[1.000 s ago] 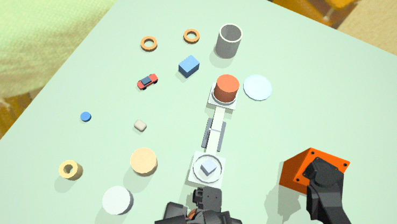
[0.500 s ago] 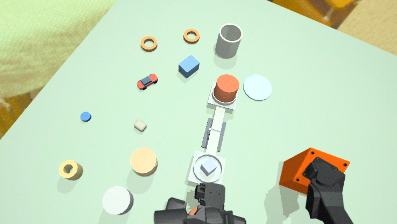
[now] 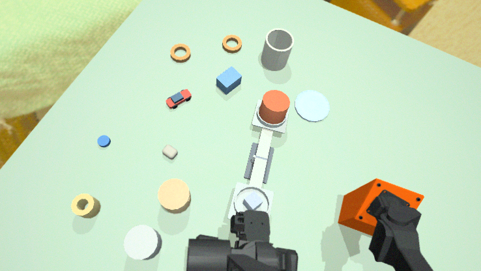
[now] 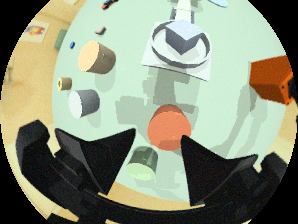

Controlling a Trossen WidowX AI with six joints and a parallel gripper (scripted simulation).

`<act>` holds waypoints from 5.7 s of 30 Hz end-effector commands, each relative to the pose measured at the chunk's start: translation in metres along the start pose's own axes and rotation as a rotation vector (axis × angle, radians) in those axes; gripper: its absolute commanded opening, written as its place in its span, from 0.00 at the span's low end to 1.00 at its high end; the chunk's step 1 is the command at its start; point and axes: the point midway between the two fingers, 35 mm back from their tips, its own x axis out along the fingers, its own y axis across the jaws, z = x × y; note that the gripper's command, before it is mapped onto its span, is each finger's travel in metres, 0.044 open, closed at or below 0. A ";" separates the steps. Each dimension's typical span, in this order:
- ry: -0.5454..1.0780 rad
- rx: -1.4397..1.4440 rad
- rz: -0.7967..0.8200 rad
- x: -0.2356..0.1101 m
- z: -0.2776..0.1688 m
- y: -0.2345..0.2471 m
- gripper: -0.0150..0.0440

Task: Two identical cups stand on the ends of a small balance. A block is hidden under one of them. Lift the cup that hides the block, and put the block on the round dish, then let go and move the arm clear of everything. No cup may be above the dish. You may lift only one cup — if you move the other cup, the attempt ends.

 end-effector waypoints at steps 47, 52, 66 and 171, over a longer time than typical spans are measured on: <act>-0.014 -1.611 -0.054 -0.026 0.087 0.006 0.69; 0.006 -1.783 -0.060 -0.028 0.096 0.003 0.69; 0.069 -2.262 -0.046 -0.034 0.120 -0.007 0.69; 0.070 -2.376 -0.090 -0.030 0.398 -0.096 0.25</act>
